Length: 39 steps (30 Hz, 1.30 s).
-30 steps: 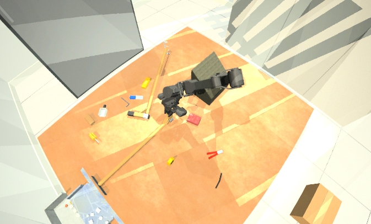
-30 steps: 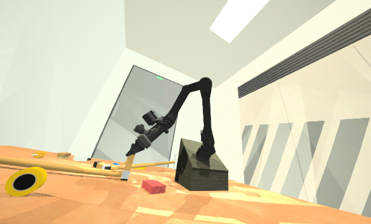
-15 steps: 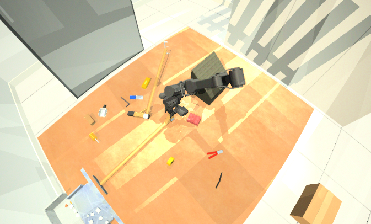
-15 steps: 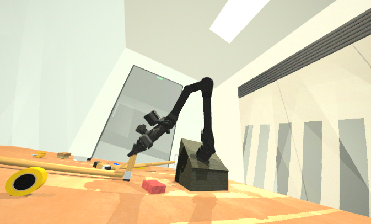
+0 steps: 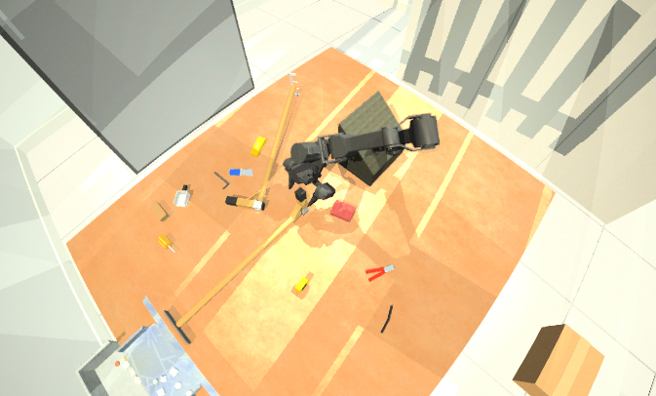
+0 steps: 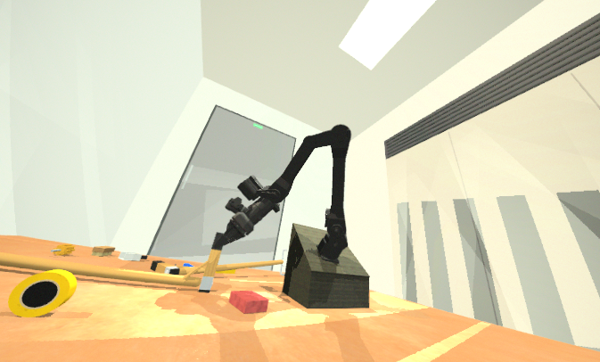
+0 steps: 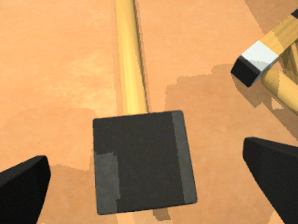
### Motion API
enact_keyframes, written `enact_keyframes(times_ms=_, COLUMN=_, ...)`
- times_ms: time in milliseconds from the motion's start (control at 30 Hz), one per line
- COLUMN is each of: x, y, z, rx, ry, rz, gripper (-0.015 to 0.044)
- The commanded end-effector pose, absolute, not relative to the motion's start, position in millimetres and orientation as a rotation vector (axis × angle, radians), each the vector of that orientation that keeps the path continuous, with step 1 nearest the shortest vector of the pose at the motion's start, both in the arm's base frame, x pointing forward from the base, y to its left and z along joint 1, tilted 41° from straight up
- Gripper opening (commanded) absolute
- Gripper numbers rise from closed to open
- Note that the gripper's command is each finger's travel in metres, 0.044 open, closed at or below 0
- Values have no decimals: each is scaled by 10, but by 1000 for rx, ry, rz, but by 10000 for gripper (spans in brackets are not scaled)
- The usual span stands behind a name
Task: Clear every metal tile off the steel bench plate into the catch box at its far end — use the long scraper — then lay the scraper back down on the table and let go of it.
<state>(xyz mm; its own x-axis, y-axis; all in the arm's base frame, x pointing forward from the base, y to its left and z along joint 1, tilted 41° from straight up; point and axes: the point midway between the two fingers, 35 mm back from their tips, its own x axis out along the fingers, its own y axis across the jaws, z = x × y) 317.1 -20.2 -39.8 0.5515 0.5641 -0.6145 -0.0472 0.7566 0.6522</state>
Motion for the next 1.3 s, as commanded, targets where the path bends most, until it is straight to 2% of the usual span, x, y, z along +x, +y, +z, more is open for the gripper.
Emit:
enact_keyframes(times_ms=0, x=3131, y=-266, z=-302, rx=620, ry=913, rz=394, gripper=440)
enact_keyframes(times_ms=500, x=2974, y=-430, z=-98, rx=629, ry=895, rz=391, gripper=440)
enact_keyframes(times_ms=1267, x=3057, y=-1308, z=806, rx=724, ry=517, rz=268, gripper=440)
